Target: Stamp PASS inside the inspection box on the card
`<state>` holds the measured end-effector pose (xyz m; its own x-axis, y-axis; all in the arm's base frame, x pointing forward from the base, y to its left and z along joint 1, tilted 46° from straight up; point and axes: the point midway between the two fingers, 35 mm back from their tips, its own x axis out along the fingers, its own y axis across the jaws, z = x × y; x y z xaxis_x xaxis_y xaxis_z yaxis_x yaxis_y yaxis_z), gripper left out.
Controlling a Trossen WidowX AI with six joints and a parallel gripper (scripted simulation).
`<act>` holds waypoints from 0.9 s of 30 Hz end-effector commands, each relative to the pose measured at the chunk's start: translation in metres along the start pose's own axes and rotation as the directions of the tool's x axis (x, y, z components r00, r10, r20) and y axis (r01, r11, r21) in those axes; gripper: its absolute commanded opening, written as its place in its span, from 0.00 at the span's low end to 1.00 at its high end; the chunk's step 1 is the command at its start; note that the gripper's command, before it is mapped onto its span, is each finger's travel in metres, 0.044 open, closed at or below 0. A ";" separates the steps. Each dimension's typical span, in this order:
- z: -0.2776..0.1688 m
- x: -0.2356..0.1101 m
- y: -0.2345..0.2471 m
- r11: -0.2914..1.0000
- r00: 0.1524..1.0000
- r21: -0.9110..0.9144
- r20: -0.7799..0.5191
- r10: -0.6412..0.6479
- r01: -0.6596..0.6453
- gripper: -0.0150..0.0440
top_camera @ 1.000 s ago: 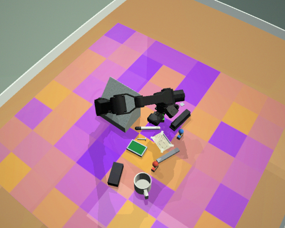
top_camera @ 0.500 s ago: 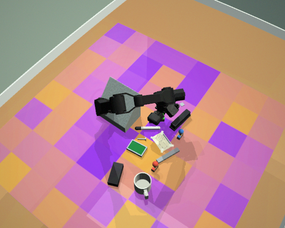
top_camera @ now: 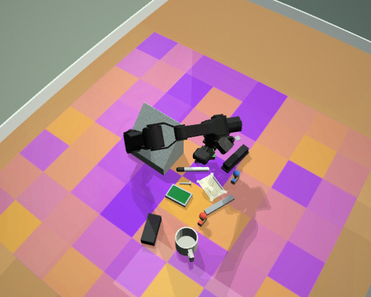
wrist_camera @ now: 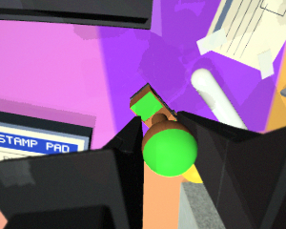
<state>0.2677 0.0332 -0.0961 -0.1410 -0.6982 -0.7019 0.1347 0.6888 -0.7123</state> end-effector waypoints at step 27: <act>0.002 -0.017 0.001 1.000 1.000 0.009 0.001 0.011 -0.012 0.25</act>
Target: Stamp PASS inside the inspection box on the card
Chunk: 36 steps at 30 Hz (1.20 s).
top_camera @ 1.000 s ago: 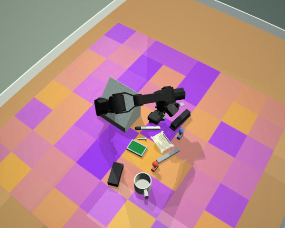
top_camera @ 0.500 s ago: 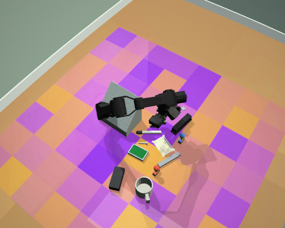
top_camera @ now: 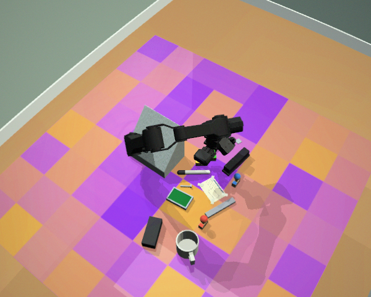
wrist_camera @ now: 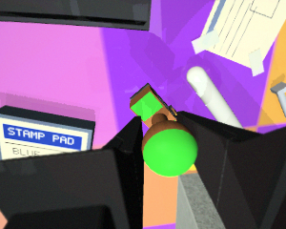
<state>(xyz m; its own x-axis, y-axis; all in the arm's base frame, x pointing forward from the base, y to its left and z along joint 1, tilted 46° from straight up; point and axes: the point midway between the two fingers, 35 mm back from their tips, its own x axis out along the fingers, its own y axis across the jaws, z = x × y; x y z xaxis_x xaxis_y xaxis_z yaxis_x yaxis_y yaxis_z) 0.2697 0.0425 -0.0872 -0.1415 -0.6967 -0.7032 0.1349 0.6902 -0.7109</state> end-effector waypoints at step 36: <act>0.001 -0.022 0.000 1.000 1.000 0.009 0.000 0.011 -0.011 0.25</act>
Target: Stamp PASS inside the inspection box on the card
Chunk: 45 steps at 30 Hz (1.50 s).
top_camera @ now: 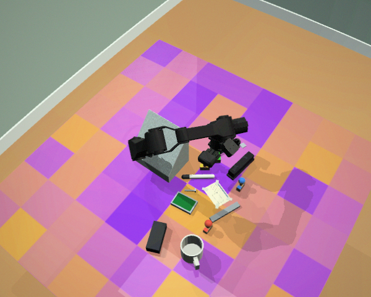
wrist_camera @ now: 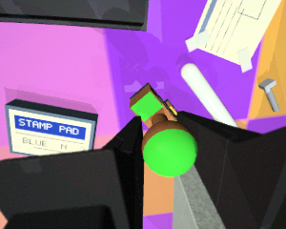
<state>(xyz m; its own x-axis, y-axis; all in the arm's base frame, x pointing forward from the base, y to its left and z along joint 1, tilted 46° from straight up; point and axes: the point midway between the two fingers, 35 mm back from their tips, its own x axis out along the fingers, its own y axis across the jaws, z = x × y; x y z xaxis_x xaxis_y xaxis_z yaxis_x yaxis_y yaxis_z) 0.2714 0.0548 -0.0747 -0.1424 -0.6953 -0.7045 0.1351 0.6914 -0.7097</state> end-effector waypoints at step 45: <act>0.015 -0.024 -0.108 1.000 1.000 0.003 0.003 0.024 -0.024 0.25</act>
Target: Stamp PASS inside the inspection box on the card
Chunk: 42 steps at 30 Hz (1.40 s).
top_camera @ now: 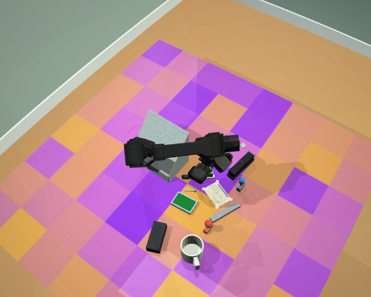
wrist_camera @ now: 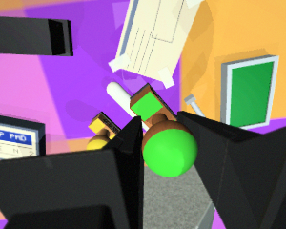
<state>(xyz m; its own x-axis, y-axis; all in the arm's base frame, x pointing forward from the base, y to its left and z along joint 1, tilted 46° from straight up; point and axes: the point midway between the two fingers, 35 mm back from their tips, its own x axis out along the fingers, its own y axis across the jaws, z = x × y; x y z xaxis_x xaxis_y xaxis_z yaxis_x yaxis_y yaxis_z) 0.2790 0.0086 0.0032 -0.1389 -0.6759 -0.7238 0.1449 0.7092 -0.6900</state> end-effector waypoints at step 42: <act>-0.023 0.012 -0.123 1.000 1.000 0.001 -0.001 -0.026 0.026 0.25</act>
<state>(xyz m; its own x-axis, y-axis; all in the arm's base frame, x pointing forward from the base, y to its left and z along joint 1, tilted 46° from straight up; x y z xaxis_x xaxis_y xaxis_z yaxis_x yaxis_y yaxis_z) 0.2388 -0.0796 0.0805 -0.1434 -0.6903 -0.7092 0.1475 0.6937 -0.7050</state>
